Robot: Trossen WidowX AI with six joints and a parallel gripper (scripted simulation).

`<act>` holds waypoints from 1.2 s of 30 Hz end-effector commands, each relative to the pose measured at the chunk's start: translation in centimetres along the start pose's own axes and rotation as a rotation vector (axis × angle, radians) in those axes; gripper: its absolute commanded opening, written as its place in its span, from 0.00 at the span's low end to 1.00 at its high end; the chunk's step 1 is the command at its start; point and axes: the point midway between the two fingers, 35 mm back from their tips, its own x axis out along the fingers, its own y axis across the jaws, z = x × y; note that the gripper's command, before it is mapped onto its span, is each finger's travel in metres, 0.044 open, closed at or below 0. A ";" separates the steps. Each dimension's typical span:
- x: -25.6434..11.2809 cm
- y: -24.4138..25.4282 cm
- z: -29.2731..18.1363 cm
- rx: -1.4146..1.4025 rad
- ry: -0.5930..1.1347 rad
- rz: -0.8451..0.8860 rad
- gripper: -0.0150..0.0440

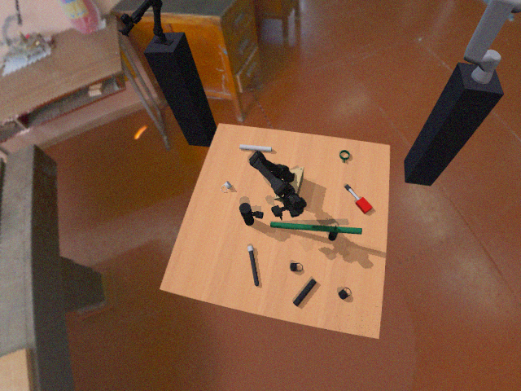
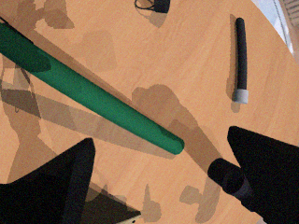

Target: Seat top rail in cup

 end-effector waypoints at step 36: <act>11.5 2.1 -1.5 -0.901 0.200 0.292 1.00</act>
